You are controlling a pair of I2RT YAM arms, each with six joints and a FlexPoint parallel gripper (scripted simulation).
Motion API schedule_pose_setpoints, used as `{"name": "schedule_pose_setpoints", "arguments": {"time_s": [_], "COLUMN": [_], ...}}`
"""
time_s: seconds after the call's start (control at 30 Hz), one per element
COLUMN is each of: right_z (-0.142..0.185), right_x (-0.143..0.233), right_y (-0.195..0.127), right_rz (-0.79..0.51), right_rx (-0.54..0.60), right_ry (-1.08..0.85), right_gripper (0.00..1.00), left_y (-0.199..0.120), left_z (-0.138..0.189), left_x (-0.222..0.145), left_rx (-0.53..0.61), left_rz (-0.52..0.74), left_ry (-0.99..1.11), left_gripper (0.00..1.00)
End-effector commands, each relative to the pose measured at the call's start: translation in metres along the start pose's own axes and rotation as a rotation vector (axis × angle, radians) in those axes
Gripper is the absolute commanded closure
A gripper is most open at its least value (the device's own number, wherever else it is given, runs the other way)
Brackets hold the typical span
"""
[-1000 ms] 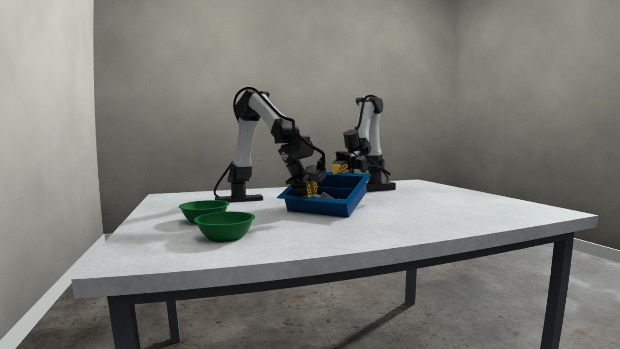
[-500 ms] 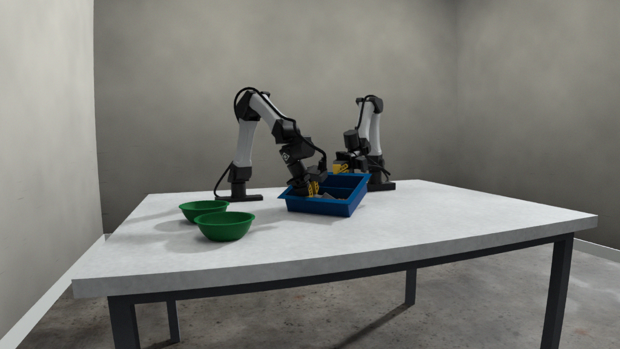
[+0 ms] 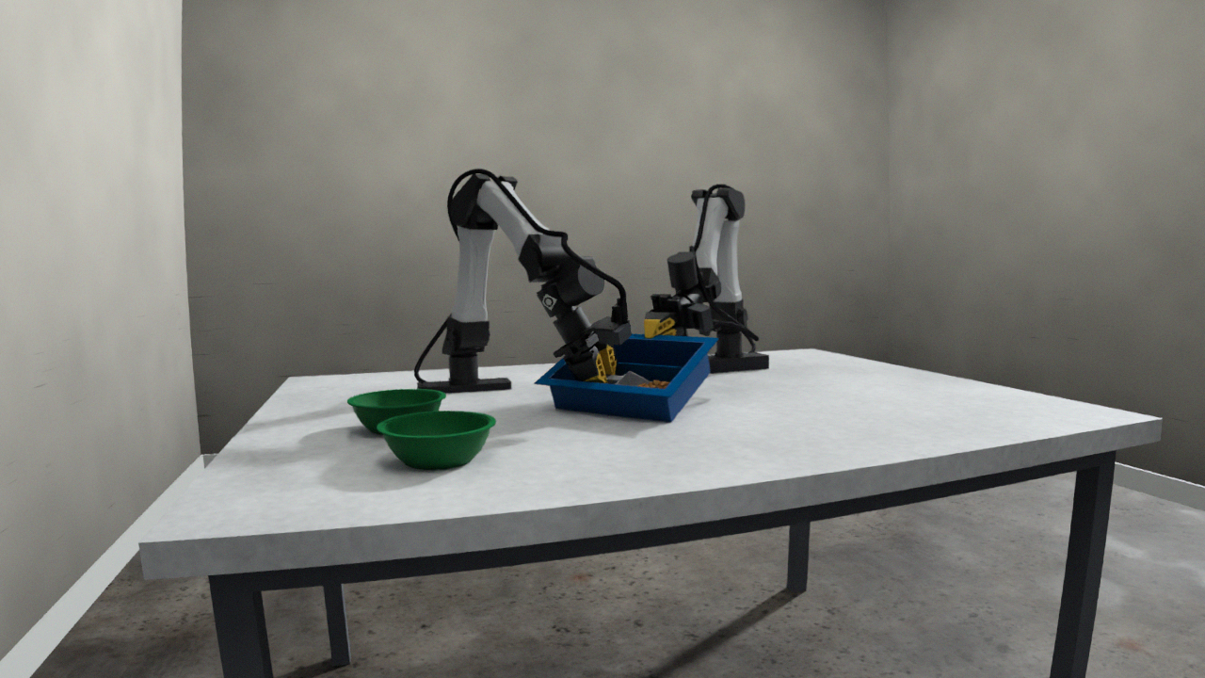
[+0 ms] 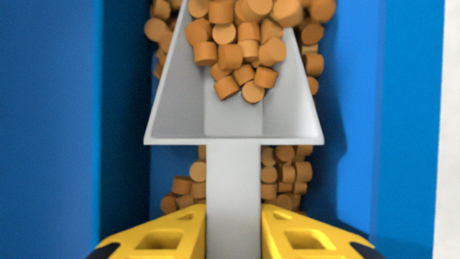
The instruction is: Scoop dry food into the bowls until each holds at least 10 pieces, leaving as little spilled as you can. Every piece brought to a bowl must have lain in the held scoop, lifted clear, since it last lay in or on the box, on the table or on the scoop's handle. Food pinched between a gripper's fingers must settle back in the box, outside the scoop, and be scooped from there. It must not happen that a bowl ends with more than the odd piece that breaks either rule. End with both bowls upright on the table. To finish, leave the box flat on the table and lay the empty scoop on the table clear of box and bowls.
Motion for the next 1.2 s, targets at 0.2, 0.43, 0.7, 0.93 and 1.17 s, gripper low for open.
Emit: {"name": "schedule_pose_setpoints", "arguments": {"time_s": [0.2,0.43,0.7,0.93,1.17], "right_z": [-0.02,-0.018,-0.016,-0.012,-0.01], "right_x": [0.0,0.003,0.007,0.01,0.014], "right_y": [-0.016,-0.019,-0.022,-0.024,-0.026], "right_rz": [0.114,0.176,0.226,0.282,0.322], "right_rx": [-0.162,-0.233,-0.288,-0.347,-0.386], "right_ry": [-0.08,-0.108,-0.135,-0.164,-0.196], "right_gripper": [1.0,1.0,1.0,1.0,1.0], "left_y": [0.0,0.0,0.0,0.0,0.0], "left_z": [0.016,0.016,0.016,0.016,0.016], "left_x": [-0.024,-0.024,-0.024,-0.024,-0.024], "left_rx": [0.061,0.061,0.061,0.061,0.061], "left_rz": [0.073,0.073,0.073,0.073,0.073], "left_ry": [0.029,0.029,0.029,0.029,0.029], "left_gripper": [1.0,1.0,1.0,1.0,1.0]}}
Point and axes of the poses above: on each arm, the point where the finger pads meet when closed, its own y axis out along the fingers, its own x axis across the jaws, z = x × y, the point moved 3 cm from there along -y, back along the fingers, and after that the axes turned 15 degrees about -y, right-handed, at the moved point
